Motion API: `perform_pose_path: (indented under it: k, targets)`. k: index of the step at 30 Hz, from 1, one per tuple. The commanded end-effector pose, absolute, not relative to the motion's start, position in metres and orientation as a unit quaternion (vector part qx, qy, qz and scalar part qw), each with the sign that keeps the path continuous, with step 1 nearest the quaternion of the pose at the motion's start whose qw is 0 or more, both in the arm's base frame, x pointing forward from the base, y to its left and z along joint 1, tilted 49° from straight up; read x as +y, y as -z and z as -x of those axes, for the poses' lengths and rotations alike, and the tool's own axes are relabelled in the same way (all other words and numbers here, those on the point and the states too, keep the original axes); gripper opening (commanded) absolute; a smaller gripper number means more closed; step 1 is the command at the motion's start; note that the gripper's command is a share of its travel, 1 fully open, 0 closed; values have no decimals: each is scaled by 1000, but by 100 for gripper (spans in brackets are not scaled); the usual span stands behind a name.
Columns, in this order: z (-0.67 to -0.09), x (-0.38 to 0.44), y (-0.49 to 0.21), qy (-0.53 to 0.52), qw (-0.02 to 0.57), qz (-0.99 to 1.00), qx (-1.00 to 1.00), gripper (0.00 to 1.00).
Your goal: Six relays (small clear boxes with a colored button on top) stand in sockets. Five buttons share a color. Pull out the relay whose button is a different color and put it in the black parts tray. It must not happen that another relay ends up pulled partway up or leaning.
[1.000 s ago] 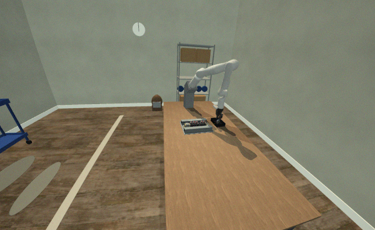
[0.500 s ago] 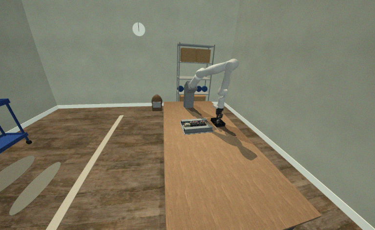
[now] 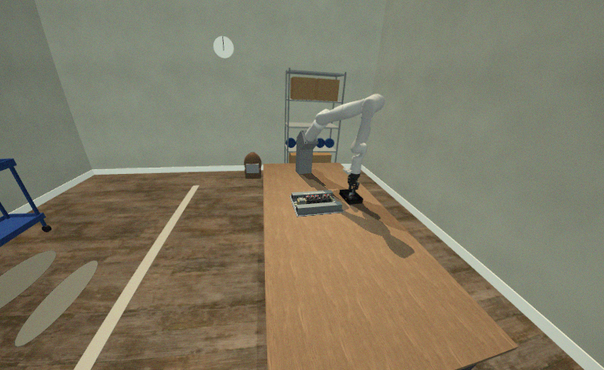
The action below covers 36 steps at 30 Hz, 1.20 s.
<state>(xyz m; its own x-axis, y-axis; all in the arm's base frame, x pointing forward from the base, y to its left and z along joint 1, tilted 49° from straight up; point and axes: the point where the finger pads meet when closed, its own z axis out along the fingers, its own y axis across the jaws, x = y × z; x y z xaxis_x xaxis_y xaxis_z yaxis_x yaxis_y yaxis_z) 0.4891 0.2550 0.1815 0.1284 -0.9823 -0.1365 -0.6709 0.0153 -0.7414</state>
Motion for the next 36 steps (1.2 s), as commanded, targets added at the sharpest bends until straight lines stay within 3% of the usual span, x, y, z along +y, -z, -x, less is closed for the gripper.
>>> perform_pose_path:
  k: [1,26,36]
  targets:
    - [-489,255,-183,223,350,665,621,61]
    - [-487,255,-184,223,350,665,621,61]
    - [-460,248,-208,223,350,665,621,61]
